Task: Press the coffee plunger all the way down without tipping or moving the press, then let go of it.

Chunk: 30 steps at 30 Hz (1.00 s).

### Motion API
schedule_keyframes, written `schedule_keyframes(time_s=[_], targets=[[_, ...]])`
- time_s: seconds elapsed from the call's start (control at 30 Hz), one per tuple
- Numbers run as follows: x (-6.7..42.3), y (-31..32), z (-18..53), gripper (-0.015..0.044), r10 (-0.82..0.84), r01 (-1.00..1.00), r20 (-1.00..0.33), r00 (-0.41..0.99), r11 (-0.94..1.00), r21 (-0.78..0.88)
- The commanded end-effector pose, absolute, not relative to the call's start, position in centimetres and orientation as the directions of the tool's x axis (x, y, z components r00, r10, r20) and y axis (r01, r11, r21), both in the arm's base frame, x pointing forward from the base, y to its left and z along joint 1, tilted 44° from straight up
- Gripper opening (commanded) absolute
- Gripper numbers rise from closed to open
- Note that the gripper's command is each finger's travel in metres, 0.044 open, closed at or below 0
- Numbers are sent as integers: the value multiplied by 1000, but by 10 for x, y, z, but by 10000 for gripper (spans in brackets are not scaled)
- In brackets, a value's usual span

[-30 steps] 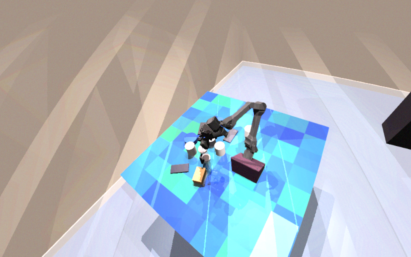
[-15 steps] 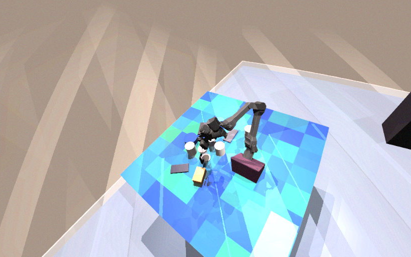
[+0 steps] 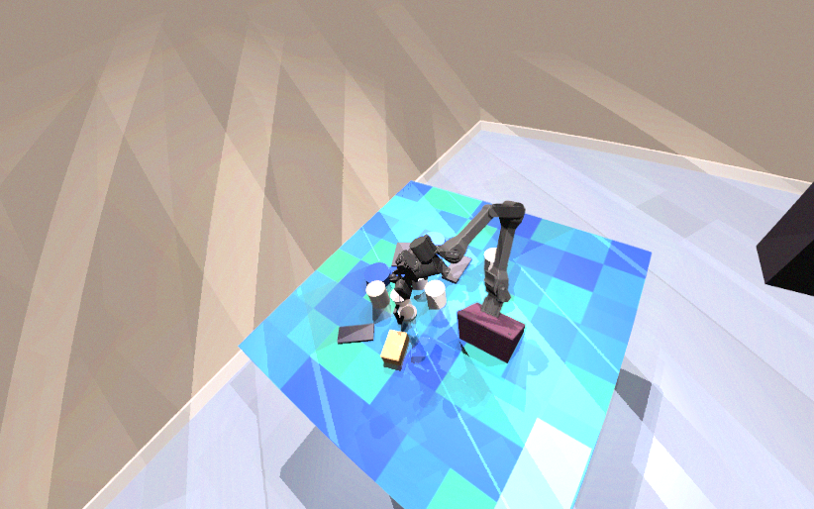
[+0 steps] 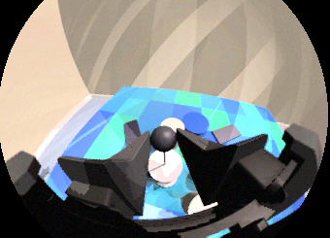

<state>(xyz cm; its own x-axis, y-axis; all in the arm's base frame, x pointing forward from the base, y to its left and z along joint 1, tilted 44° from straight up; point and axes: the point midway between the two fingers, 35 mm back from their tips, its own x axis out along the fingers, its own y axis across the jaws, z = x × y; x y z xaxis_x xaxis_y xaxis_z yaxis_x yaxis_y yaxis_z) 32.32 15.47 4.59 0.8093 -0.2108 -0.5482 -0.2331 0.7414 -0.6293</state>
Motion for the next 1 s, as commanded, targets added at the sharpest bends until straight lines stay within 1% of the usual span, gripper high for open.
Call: schedule_keyframes(time_s=[0.0,0.97], targets=[[318,140,28,118,-232,-250,-575,785,730,-636],[322,109,-7,118,-232,-249,-571,787,728,-639]])
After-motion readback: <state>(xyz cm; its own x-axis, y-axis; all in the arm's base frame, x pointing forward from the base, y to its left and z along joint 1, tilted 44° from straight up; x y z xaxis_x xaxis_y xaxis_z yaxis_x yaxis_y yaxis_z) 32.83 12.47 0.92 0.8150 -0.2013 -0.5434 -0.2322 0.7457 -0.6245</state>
